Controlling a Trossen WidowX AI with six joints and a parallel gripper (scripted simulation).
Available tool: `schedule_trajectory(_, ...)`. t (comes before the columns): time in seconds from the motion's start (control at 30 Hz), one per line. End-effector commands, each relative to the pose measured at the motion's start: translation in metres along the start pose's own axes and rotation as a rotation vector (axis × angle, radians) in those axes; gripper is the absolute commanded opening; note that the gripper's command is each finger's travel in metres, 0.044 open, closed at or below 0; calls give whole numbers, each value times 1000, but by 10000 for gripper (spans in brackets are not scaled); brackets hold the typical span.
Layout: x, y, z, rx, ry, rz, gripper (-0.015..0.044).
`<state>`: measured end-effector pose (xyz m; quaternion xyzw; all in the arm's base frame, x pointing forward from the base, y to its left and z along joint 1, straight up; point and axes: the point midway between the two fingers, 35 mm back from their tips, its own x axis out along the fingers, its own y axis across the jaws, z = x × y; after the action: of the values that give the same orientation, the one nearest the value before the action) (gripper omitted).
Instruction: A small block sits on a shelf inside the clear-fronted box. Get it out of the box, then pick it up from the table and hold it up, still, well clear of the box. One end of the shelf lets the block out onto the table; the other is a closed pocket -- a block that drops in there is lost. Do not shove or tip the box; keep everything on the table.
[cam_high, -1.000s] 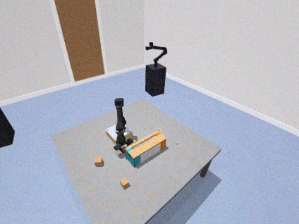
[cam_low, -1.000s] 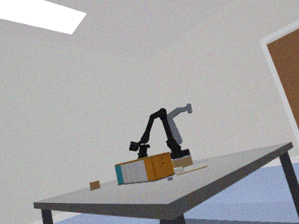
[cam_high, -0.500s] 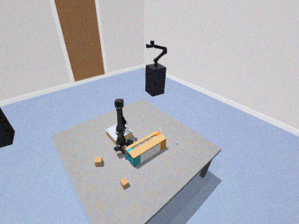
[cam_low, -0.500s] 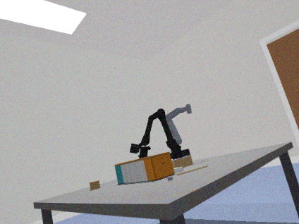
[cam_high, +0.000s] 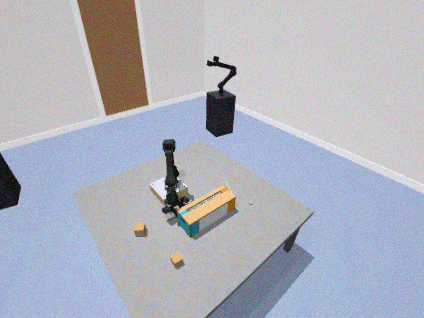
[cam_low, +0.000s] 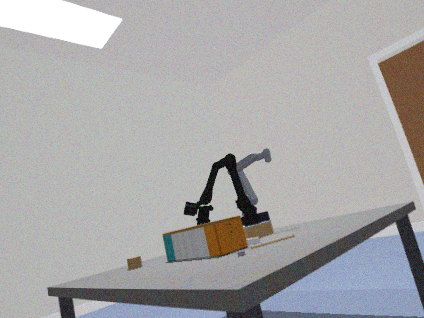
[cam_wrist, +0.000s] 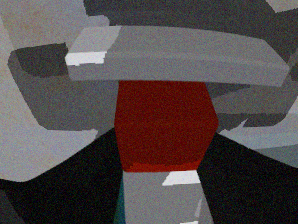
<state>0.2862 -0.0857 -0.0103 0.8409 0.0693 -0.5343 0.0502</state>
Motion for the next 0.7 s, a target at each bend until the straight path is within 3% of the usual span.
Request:
schedule_trajectory(0.0, -17, 4, -11, -3, 10, 15, 0)
schedule_trajectory(0.67, -75, 4, -26, 136, 12, 76, 0)
